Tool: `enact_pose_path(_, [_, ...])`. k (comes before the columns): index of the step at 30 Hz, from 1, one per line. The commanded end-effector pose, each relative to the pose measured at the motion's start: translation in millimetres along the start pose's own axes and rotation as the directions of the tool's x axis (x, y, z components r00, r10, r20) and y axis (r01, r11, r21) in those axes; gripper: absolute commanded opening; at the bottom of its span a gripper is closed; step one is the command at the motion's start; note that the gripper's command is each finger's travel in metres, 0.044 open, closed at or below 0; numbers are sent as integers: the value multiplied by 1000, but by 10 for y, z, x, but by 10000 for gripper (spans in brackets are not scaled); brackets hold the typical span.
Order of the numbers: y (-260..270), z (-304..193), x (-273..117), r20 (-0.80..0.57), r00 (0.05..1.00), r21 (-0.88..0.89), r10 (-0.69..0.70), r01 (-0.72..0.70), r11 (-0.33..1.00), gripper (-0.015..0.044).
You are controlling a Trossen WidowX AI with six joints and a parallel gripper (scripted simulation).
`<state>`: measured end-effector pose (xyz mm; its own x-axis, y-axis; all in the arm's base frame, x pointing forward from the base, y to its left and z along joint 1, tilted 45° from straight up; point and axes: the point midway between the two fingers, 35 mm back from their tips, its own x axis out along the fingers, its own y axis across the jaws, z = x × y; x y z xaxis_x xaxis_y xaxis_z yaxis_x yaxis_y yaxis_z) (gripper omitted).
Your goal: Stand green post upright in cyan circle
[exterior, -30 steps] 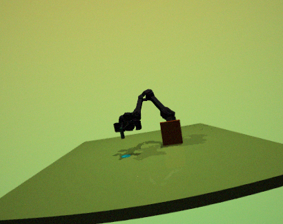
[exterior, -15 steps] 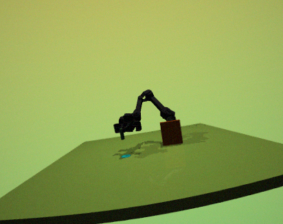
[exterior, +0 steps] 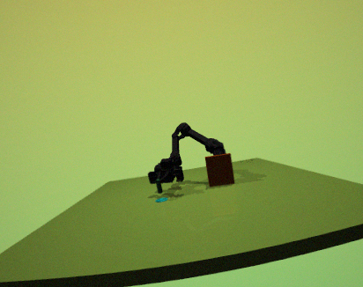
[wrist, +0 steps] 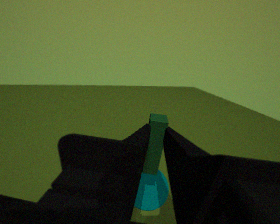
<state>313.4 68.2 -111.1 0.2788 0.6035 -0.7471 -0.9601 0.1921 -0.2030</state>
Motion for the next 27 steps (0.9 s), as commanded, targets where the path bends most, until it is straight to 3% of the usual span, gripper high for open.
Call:
enact_pose_path(1, [11,-117,15,9,1000,-9,-1,1,1000,23])
enact_pose_path(19, [1,-321,53,-2,1000,3,1,-1,1000,23])
enact_pose_path(27, [1,-321,53,-2,1000,3,1,-1,1000,232])
